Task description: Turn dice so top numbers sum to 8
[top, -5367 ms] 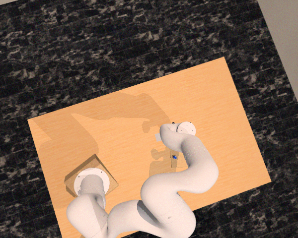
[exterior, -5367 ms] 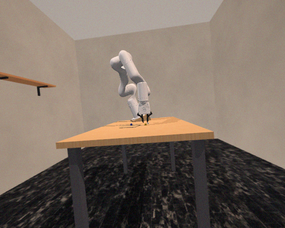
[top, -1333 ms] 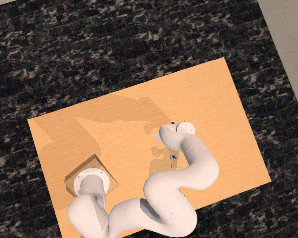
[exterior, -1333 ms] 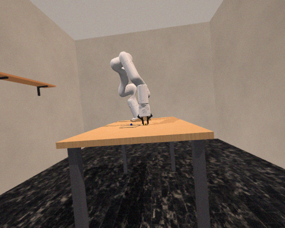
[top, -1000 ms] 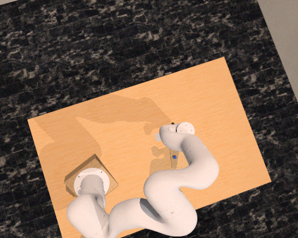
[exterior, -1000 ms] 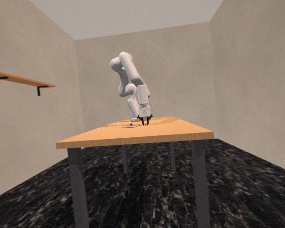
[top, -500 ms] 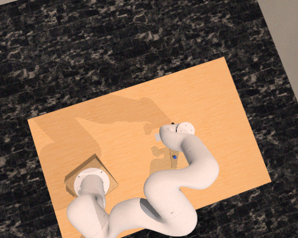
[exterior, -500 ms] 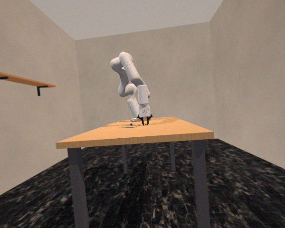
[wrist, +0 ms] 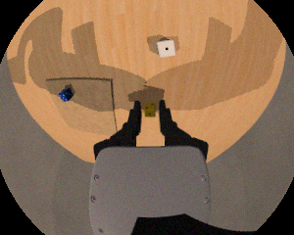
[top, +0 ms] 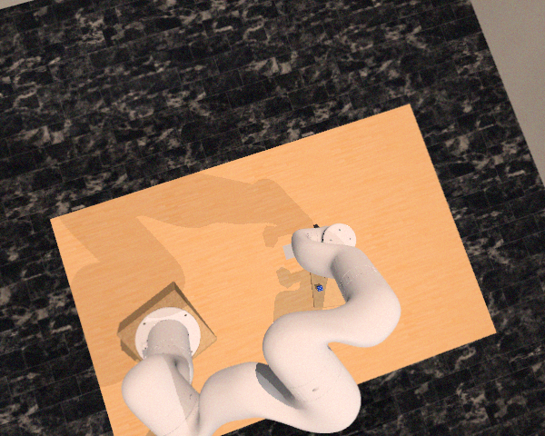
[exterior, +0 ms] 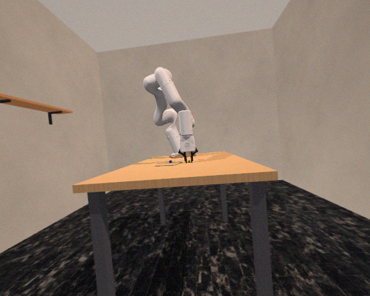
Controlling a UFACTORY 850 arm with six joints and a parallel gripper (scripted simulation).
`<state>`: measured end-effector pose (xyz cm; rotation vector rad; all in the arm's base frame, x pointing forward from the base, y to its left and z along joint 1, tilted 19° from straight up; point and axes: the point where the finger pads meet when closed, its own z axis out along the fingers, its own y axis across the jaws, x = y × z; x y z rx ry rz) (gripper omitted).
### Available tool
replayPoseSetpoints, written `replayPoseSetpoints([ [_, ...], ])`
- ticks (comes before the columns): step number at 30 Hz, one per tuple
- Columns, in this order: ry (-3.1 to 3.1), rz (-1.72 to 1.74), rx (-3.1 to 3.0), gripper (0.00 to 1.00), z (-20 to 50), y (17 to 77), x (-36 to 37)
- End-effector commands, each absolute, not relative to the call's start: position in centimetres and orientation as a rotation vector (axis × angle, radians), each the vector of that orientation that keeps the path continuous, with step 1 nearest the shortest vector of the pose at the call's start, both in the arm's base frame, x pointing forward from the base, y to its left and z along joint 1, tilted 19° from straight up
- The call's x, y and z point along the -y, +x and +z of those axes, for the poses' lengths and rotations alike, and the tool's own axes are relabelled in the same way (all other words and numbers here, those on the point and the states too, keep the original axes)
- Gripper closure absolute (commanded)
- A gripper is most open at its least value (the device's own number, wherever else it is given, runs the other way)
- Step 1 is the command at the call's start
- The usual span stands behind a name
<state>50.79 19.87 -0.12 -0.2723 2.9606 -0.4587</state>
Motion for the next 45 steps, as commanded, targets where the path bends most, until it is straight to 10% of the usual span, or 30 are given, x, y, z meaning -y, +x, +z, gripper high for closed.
replayPoseSetpoints([
  [1, -0.272, -0.457, -2.959, 0.69, -0.1, 50.9, -19.9],
  [3, -0.272, -0.457, -2.959, 0.69, -0.1, 50.9, -19.9],
  [4, -0.272, -0.457, -2.959, 0.89, -0.1, 50.9, -19.9],
  [45, -0.272, -0.457, -2.959, 0.89, 1.7, 50.6, -20.5],
])
